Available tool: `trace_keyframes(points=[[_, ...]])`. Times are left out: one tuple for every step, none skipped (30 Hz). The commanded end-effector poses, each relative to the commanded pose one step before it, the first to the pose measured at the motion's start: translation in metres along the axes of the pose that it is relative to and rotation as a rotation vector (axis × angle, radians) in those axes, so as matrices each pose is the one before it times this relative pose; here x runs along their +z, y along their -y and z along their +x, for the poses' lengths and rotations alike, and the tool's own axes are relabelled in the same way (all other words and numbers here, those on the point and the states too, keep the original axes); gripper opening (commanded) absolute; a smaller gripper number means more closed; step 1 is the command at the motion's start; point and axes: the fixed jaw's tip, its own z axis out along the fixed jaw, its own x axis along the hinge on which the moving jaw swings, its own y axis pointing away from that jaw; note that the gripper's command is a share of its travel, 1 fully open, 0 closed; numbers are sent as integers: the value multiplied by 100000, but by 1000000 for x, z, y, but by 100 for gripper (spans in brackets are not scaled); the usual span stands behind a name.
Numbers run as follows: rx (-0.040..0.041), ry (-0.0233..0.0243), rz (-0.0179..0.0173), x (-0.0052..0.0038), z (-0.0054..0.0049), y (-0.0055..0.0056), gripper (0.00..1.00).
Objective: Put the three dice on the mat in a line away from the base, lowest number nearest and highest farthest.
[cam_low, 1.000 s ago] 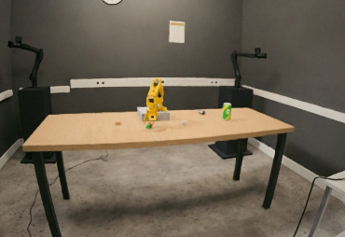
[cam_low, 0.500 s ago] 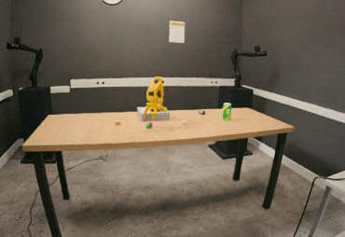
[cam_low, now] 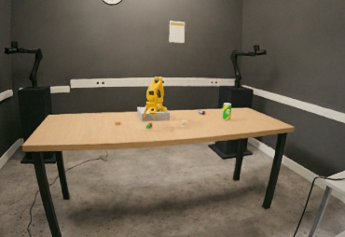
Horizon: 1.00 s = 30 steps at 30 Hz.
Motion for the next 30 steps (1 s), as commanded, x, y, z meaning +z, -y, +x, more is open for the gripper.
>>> trace_keyframes(points=[[1302,1746,529,-4121,-1897,1978,33],[0,0,0,0,0,0,33],[0,0,0,0,0,0,33],[0,0,0,0,0,0,33],[0,0,0,0,0,0,33],[0,0,0,0,0,0,33],[0,0,0,0,0,0,33],[0,0,0,0,0,0,33],[0,15,4,-32,-15,7,33],[0,110,40,-208,-117,41,33],[0,274,105,-517,-297,113,33],[0,501,185,-950,-541,197,33],[0,762,281,-1444,-816,301,33],[0,1052,389,-1991,-1126,416,33],[0,1351,503,-2565,-1436,537,33],[0,1647,611,-3132,-1756,648,33],[0,1931,716,-3669,-2047,764,33],[1,2195,812,-4176,-2318,860,33],[1,2425,898,-4617,-2562,950,33],[-2,2617,972,-4993,-2759,1019,32],[1,2768,1025,-5274,-2917,1084,32],[-2,2869,1065,-5473,-3013,1117,32],[2,2922,1084,-5570,-3070,1137,32],[0,0,0,0,0,0,32],[0,0,0,0,0,0,32],[1,2921,1084,-5573,-3073,1143,32],[0,2869,1062,-5472,-3019,1114,32],[0,2768,1028,-5279,-2911,1081,32],[0,2617,970,-4984,-2763,1026,32],[0,2425,899,-4617,-2557,946,32]])
